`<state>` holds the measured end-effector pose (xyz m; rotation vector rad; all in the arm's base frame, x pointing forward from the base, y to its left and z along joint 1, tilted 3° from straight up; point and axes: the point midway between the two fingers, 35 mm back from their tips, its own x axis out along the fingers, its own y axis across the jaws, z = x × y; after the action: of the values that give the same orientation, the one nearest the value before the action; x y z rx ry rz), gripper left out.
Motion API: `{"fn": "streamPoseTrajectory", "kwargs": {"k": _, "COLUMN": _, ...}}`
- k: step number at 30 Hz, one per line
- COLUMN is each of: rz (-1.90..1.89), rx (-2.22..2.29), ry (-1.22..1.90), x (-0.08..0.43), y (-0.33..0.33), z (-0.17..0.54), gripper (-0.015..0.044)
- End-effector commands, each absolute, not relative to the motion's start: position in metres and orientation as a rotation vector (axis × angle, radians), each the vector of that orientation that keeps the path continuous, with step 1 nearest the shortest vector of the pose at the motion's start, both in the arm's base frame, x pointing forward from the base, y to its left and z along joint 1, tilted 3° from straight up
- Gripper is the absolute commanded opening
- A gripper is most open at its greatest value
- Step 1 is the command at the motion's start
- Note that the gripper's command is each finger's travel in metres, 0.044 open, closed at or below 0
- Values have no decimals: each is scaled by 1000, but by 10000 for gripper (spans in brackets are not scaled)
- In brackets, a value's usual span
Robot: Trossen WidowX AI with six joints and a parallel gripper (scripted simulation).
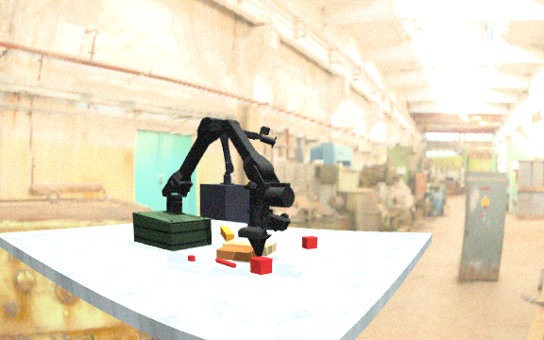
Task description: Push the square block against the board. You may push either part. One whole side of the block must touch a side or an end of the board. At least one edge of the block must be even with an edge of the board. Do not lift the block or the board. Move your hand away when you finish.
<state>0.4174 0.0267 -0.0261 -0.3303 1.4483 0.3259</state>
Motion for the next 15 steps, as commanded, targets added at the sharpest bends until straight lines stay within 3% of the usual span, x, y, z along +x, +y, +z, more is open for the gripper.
{"fn": "streamPoseTrajectory", "kwargs": {"k": 1, "rz": 330, "rx": -332, "ry": 1452, "x": 411, "y": 24, "z": -27, "gripper": 0}}
{"fn": "streamPoseTrajectory", "kwargs": {"k": 15, "rz": 330, "rx": -333, "ry": 1454, "x": 390, "y": 14, "z": -30, "gripper": 0}}
